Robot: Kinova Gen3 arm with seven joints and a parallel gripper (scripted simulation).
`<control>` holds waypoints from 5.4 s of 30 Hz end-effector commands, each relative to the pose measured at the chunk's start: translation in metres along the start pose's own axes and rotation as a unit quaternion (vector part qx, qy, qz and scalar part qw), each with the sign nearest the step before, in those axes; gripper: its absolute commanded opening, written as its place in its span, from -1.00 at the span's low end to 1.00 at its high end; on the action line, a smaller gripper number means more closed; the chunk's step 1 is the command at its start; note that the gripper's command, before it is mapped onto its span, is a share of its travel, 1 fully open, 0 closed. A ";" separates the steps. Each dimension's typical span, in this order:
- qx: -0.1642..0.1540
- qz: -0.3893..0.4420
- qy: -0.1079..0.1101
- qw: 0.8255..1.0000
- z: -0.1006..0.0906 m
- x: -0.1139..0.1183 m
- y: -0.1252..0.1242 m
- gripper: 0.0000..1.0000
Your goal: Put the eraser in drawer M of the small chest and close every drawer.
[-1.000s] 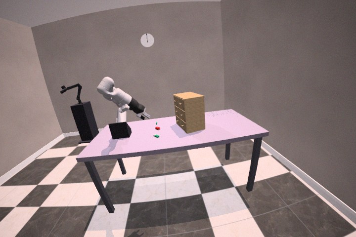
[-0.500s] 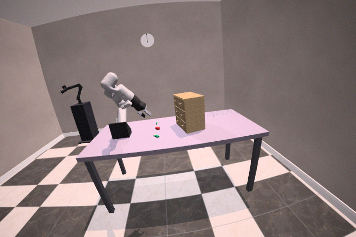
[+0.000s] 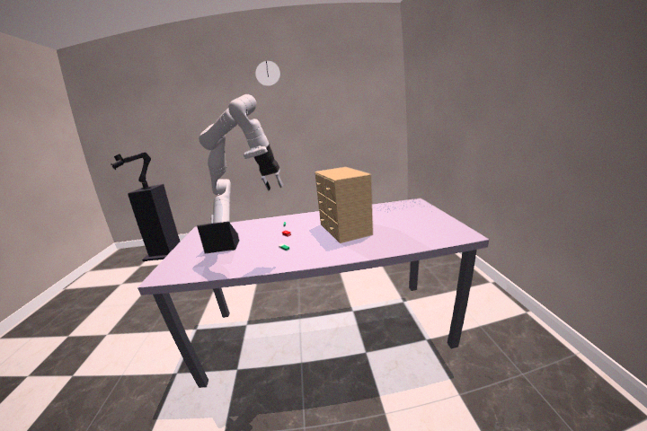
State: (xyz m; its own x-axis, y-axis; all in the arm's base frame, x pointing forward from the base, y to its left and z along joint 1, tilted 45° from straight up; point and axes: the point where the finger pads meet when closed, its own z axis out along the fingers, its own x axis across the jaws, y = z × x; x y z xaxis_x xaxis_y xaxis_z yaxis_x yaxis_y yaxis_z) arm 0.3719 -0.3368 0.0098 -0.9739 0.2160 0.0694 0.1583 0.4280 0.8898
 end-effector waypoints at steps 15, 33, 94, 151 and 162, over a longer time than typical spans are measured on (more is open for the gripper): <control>0.157 -0.105 0.089 0.978 -0.015 0.003 0.110 1.00; 0.157 -0.105 0.088 0.978 -0.015 0.003 0.110 1.00; 0.151 -0.195 0.103 0.964 0.003 -0.001 0.108 1.00; 0.046 -0.762 0.179 0.621 0.152 -0.041 0.120 1.00; 0.033 -0.805 0.182 0.563 0.167 -0.045 0.120 1.00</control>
State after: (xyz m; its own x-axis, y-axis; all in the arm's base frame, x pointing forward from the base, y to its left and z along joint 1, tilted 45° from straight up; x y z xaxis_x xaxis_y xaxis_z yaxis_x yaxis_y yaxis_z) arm 0.4598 -0.1530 0.0409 0.1467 -0.6912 -0.7076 -0.9880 -0.1372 -0.0709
